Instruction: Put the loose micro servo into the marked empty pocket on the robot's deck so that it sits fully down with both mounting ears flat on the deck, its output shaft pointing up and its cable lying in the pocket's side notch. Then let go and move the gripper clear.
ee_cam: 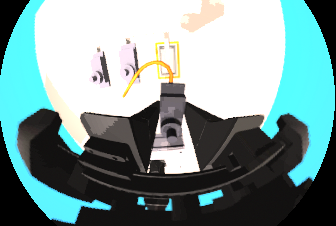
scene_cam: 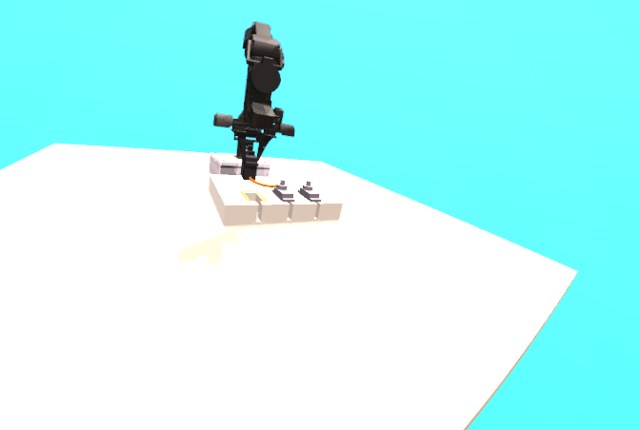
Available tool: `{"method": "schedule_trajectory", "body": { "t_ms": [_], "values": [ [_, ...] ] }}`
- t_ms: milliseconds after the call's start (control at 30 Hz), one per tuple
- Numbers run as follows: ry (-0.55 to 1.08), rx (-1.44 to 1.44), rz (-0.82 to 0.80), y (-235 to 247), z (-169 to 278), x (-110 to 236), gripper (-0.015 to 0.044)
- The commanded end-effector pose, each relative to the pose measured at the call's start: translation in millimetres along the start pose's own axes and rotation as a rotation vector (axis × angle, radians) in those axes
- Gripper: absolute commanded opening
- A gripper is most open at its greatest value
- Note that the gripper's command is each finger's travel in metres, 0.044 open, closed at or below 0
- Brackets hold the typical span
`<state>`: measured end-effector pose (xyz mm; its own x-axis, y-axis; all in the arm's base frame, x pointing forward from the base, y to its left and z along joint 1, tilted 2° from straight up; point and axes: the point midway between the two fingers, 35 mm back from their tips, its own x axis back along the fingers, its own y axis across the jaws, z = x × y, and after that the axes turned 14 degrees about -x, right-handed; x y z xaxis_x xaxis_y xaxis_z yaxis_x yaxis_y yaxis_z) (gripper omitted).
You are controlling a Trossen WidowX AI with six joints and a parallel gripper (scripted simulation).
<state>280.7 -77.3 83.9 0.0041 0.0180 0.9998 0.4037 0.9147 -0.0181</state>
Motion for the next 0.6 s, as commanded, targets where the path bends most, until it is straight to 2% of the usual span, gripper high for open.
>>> {"method": "schedule_trajectory", "body": {
  "t_ms": [0, 567],
  "values": [
    [-0.007, -0.003, 0.001, 5.0, -14.4, 2.1, 0.0000],
    [-0.010, 0.031, -0.001, 23.6, -64.6, 2.9, 0.0000]
  ]
}}
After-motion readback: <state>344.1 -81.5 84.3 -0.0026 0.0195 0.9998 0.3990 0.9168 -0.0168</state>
